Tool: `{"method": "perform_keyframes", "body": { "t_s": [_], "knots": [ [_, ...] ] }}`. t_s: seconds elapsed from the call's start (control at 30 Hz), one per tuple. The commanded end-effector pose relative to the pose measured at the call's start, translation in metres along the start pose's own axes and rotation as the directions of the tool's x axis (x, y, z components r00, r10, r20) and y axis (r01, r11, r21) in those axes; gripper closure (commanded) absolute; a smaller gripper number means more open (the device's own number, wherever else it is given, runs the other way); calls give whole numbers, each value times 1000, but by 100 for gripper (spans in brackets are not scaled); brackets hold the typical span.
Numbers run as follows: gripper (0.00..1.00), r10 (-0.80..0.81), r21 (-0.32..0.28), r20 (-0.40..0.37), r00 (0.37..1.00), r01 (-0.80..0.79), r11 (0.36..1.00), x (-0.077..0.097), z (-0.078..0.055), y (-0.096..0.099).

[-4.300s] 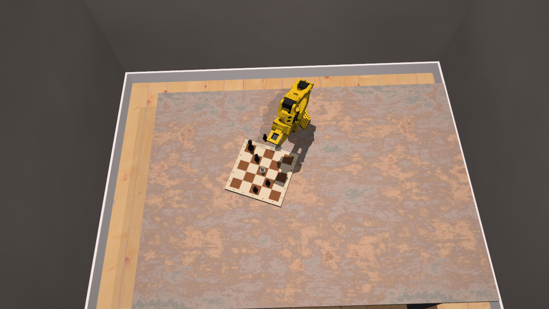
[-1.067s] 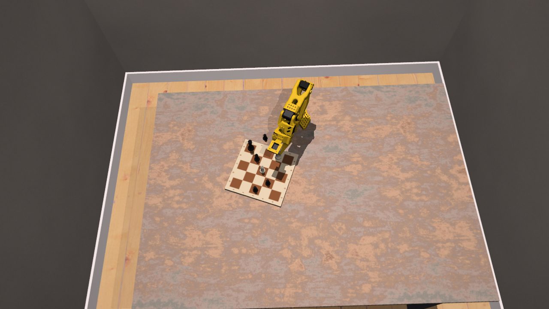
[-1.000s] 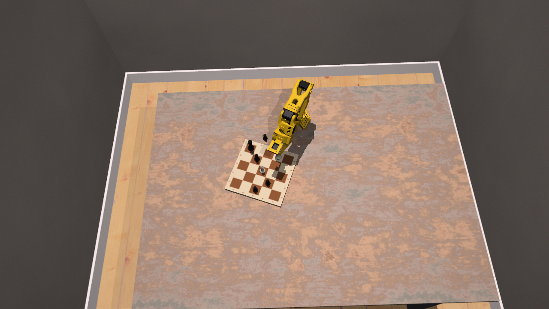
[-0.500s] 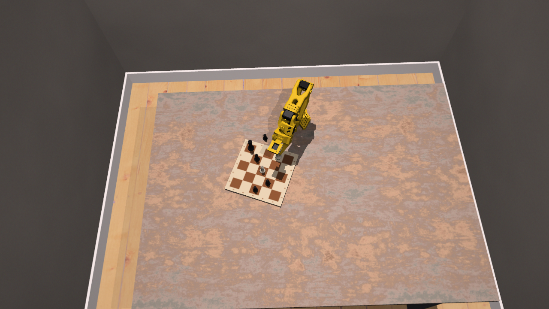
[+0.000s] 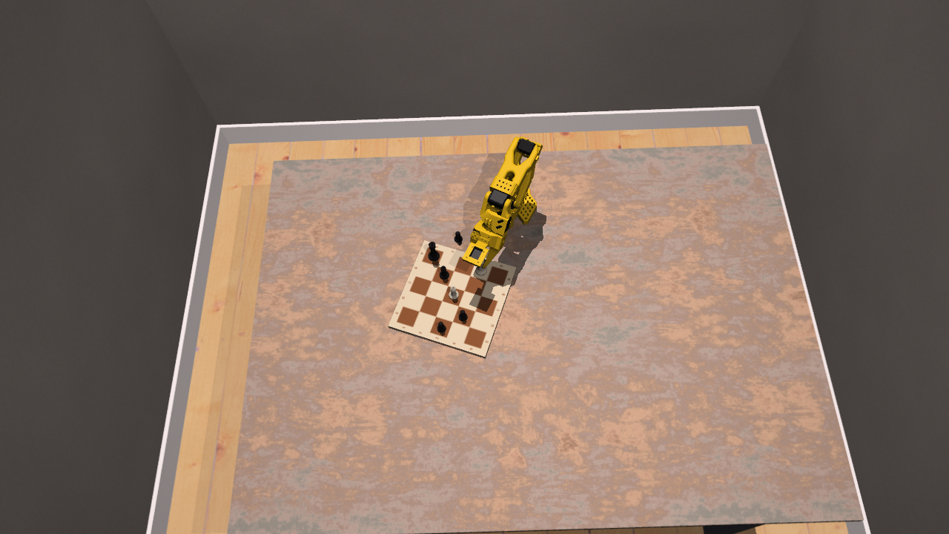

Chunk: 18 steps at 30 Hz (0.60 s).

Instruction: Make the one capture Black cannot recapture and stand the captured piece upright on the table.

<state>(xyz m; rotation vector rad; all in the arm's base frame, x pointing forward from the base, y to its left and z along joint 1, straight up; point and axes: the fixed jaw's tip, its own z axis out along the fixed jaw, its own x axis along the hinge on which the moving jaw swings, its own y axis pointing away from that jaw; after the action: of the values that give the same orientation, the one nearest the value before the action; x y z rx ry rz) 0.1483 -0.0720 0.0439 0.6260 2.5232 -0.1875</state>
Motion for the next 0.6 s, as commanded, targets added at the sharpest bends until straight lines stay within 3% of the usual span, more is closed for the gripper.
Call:
{"method": "perform_keyframes", "body": {
  "t_s": [0.0,0.57],
  "knots": [
    [88,-14,-7,-12,1000,14,1000,3,2,2],
    [88,-14,-22,-12,1000,13,1000,4,2,7]
  ]
}}
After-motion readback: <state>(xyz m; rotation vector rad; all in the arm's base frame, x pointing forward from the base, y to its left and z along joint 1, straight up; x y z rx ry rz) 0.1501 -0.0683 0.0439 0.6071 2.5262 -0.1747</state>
